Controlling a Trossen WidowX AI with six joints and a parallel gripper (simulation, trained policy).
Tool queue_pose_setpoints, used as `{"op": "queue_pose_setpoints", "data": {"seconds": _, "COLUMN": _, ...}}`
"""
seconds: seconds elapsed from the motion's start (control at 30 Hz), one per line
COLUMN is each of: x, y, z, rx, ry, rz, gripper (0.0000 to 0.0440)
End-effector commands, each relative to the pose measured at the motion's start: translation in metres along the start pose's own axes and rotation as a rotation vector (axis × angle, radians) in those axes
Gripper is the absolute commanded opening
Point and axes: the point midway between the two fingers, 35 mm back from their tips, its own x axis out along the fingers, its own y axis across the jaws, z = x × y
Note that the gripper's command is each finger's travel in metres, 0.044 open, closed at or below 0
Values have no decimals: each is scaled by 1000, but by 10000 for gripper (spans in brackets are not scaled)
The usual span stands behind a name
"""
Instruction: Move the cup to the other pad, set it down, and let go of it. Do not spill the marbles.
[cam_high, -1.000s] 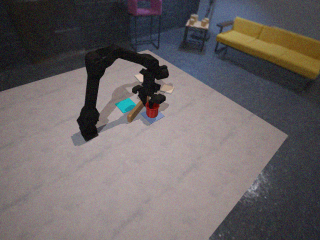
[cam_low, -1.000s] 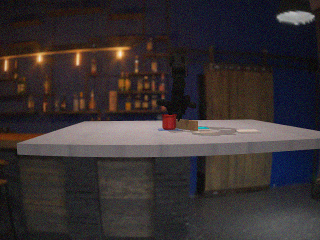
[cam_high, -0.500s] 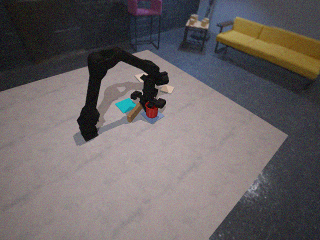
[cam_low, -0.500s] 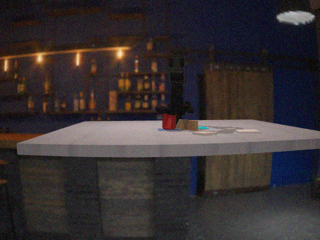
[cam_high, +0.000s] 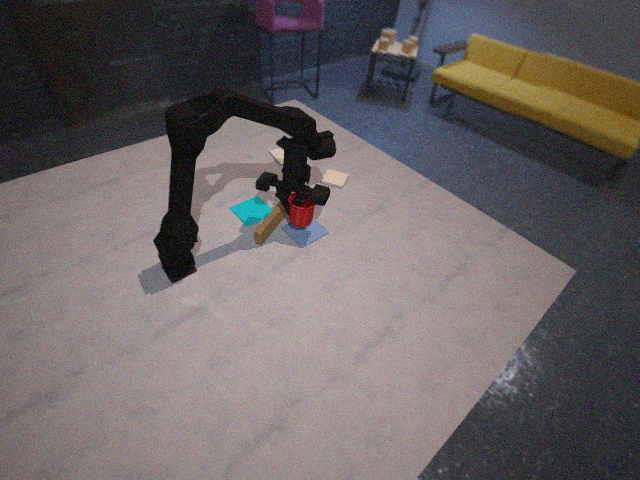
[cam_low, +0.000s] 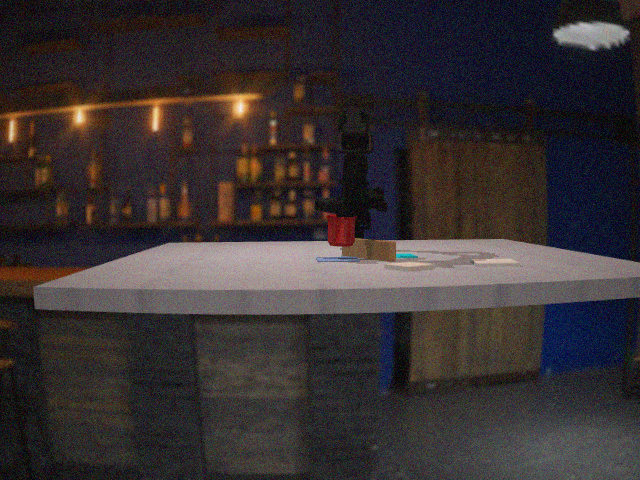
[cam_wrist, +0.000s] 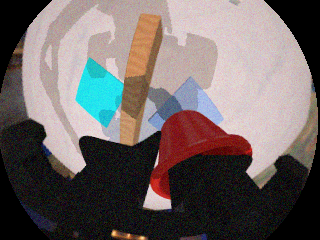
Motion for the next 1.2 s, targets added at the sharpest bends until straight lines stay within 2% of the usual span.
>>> {"op": "queue_pose_setpoints", "data": {"seconds": 0.0, "x": -13, "y": 6, "z": 1, "rx": -27, "ry": -21, "rz": -2, "gripper": 2}}
{"op": "queue_pose_setpoints", "data": {"seconds": 0.6, "x": -49, "y": 50, "z": 26, "rx": -112, "ry": -99, "rz": -47, "gripper": 2}}
{"op": "queue_pose_setpoints", "data": {"seconds": 1.17, "x": -52, "y": 103, "z": 51, "rx": -192, "ry": -168, "rz": -86, "gripper": 1}}
